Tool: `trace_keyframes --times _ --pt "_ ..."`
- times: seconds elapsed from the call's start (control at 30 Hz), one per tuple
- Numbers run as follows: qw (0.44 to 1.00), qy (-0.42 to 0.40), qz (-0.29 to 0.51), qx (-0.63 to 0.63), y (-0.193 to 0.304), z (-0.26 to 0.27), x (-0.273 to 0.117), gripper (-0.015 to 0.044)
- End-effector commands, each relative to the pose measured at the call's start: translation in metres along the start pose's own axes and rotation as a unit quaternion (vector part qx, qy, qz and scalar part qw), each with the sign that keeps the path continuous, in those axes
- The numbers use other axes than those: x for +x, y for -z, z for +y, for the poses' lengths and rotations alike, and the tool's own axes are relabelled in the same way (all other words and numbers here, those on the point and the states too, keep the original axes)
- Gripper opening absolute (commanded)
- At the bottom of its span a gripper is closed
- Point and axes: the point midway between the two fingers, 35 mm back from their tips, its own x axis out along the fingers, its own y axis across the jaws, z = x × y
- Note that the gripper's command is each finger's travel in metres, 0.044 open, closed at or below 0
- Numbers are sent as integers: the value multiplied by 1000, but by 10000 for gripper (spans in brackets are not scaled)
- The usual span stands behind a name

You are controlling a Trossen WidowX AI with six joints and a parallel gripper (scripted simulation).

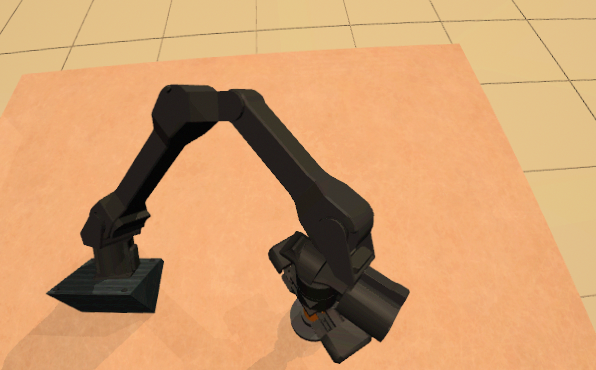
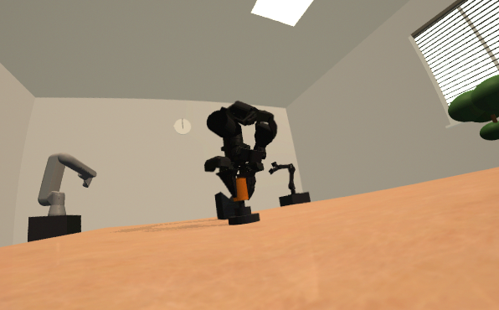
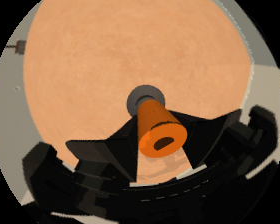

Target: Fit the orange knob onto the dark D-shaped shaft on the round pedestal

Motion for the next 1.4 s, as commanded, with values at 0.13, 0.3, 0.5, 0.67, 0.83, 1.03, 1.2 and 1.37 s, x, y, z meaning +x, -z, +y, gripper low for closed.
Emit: trace_keyframes --times 0.13,0.3,0.5,0.67,0.83,1.03,1.2,1.37 --pt "928 2 0 372 6 1 -3 0" --pt "928 2 0 372 6 2 -5 0" --pt "928 2 0 372 8 3 -6 0" --pt "928 2 0 372 8 4 -6 0" --pt "928 2 0 372 6 4 -5 0" --pt "928 2 0 372 3 3 -4 0" --pt "928 2 0 371 -1 3 -3 0" --pt "928 2 0 371 -5 1 -3 0"
